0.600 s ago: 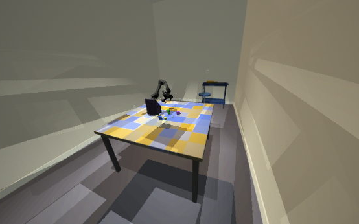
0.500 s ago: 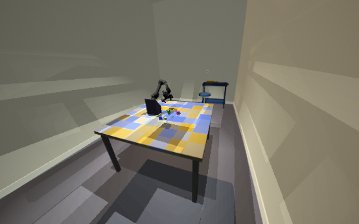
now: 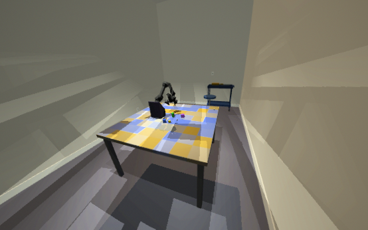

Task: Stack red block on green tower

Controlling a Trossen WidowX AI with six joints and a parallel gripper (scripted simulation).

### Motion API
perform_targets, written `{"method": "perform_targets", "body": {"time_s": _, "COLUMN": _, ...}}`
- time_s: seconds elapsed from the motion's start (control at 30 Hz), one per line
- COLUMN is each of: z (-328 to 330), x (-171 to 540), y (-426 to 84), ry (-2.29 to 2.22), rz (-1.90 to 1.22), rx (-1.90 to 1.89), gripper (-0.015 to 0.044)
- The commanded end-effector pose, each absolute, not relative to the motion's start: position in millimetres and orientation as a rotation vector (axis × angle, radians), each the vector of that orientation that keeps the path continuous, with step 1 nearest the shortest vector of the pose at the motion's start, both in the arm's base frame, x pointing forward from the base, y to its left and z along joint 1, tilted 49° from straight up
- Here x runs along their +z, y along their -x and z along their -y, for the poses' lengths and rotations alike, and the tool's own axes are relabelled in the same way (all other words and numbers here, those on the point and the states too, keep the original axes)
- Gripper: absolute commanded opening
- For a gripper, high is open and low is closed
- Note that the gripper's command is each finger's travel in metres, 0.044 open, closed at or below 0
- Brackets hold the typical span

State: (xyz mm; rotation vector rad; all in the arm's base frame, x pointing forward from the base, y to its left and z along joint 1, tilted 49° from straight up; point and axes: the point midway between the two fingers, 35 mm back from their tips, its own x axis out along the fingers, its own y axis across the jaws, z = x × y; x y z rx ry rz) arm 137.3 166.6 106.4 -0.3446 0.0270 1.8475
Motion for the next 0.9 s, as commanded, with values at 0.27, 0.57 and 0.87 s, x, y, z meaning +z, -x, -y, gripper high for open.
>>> {"method": "perform_targets", "body": {"time_s": 0.27, "z": -165, "x": 91, "y": -142, "ry": 0.053, "rz": -0.559, "rx": 1.756, "gripper": 0.0440}}
{"method": "perform_targets", "body": {"time_s": 0.57, "z": -164, "x": 80, "y": -147, "ry": -0.163, "rz": -0.921, "rx": 1.595, "gripper": 0.0440}}
{"method": "perform_targets", "body": {"time_s": 0.87, "z": -162, "x": 70, "y": -152, "ry": -0.382, "rz": -1.243, "rx": 1.363, "gripper": 0.0440}}
